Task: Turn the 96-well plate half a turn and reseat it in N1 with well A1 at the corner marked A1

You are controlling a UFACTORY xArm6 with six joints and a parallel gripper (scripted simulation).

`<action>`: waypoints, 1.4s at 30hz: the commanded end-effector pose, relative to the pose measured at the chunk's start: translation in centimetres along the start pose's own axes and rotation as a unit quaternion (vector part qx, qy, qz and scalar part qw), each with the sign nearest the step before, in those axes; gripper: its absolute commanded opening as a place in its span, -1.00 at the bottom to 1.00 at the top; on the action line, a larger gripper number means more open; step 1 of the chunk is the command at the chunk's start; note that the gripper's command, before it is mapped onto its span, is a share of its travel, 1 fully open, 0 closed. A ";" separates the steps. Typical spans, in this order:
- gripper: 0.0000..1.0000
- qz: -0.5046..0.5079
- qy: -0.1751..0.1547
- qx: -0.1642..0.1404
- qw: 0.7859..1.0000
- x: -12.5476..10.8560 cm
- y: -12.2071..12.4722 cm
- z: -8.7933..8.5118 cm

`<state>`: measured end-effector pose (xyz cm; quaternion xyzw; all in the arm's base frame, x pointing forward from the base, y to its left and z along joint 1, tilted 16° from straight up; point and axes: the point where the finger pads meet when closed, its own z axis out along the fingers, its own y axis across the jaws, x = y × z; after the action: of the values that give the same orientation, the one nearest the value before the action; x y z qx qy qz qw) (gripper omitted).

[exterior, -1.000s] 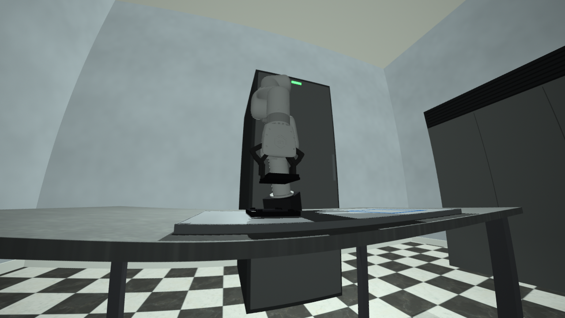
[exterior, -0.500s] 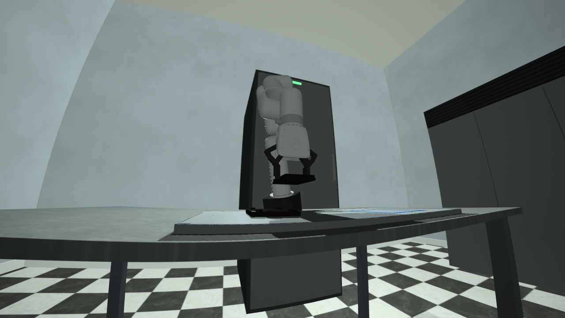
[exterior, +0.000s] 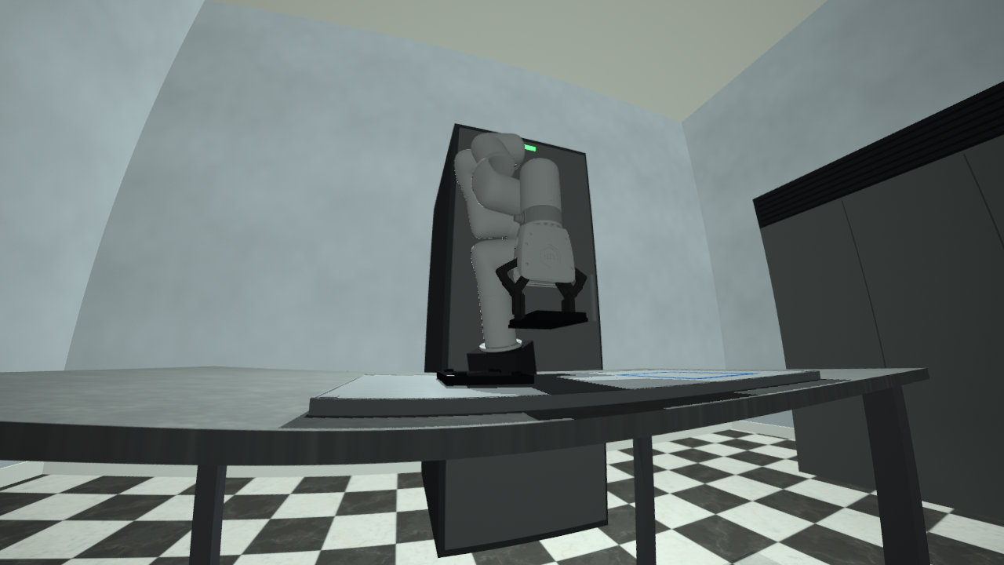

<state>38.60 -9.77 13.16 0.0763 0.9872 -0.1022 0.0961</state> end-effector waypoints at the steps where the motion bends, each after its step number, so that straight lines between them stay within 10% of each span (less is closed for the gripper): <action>1: -1.00 0.001 -0.002 0.001 1.000 -0.4 1.5 0.0; 42: -1.00 0.001 -0.002 0.000 1.000 -2.3 13.0 0.4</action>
<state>42.64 1.53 10.90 0.0767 0.9871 -0.1027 0.0959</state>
